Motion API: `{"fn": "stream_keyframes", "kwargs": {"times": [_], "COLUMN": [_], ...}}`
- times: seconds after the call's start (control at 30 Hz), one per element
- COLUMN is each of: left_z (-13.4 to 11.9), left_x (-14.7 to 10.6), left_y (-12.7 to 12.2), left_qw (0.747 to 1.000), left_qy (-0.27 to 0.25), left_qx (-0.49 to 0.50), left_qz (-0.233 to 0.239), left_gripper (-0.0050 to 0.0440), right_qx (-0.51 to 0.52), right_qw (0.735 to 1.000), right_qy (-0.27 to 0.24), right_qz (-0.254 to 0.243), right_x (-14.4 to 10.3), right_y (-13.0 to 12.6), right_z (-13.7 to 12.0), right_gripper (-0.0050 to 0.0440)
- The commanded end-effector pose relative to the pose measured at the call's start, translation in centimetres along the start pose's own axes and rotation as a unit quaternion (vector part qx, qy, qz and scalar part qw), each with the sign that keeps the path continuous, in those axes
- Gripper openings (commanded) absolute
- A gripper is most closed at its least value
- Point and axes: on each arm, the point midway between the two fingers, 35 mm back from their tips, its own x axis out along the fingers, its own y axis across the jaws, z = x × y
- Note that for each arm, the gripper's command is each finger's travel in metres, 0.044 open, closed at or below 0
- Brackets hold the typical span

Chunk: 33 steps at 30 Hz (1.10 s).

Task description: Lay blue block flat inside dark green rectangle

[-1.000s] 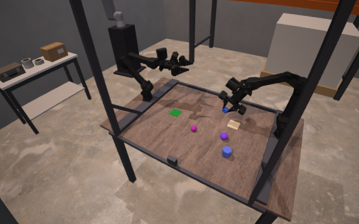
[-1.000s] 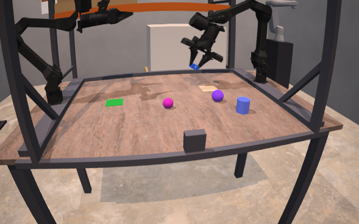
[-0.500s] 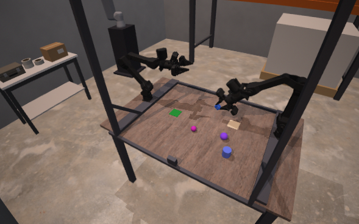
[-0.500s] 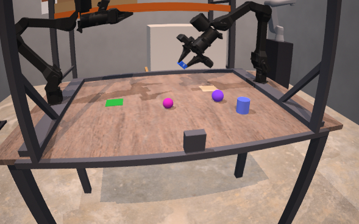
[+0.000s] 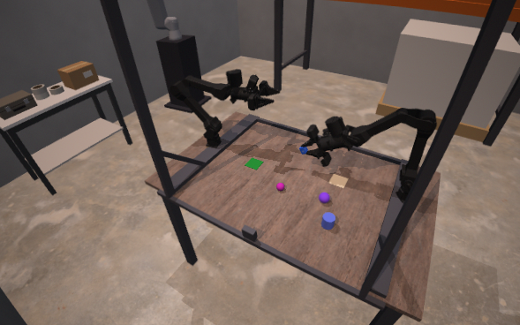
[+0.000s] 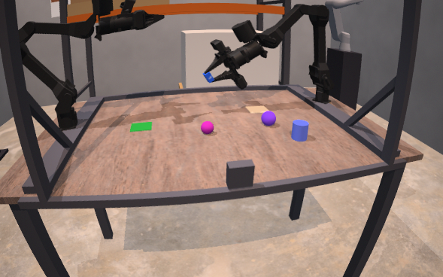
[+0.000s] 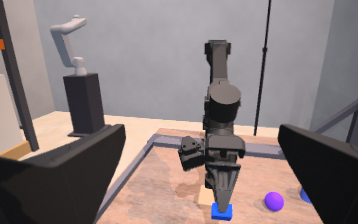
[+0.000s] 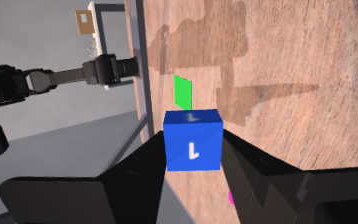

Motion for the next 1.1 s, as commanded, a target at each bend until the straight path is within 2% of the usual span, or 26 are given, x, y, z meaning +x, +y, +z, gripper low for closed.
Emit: {"fn": "stream_keyframes", "kwargs": {"times": [0.0,0.17,0.23,0.37,0.47,0.5,0.73,1.07], "left_z": [0.8,0.8,0.8,0.8,0.8,0.8,0.8,0.8], "left_x": [-0.1,-0.1,-0.1,-0.1,-0.1,-0.1,-0.1,-0.1], "left_y": [0.0,0.0,0.0,0.0,0.0,0.0,0.0,0.0], "left_qw": [1.0,1.0,1.0,1.0,1.0,1.0,1.0,1.0], "left_qy": [-0.009,-0.009,-0.009,-0.009,-0.009,-0.009,-0.009,-0.009], "left_qx": [-0.003,-0.003,-0.003,-0.003,-0.003,-0.003,-0.003,-0.003], "left_qz": [0.0,0.0,0.0,0.0,0.0,0.0,0.0,0.0], "left_gripper": [0.044,0.044,0.044,0.044,0.044,0.044,0.044,0.044], "right_qx": [-0.003,-0.006,-0.007,-0.008,-0.008,-0.007,-0.01,-0.009], "right_qw": [0.999,0.997,0.993,0.988,0.986,0.981,0.962,0.96], "right_qy": [0.005,0.007,0.008,0.01,0.01,0.011,0.013,0.013], "right_qz": [0.049,0.082,0.114,0.154,0.164,0.195,0.274,0.279], "right_x": [1.3,2.8,3.4,4.1,4.3,4.1,4.2,4.1], "right_y": [1.2,1.3,3.0,4.1,4.3,5.4,7.6,7.7], "right_z": [-0.1,-0.1,-0.2,-0.2,-0.2,-0.3,-0.3,-0.3], "right_gripper": [-0.005,-0.005,-0.005,-0.005,-0.005,-0.005,-0.005,-0.005]}}
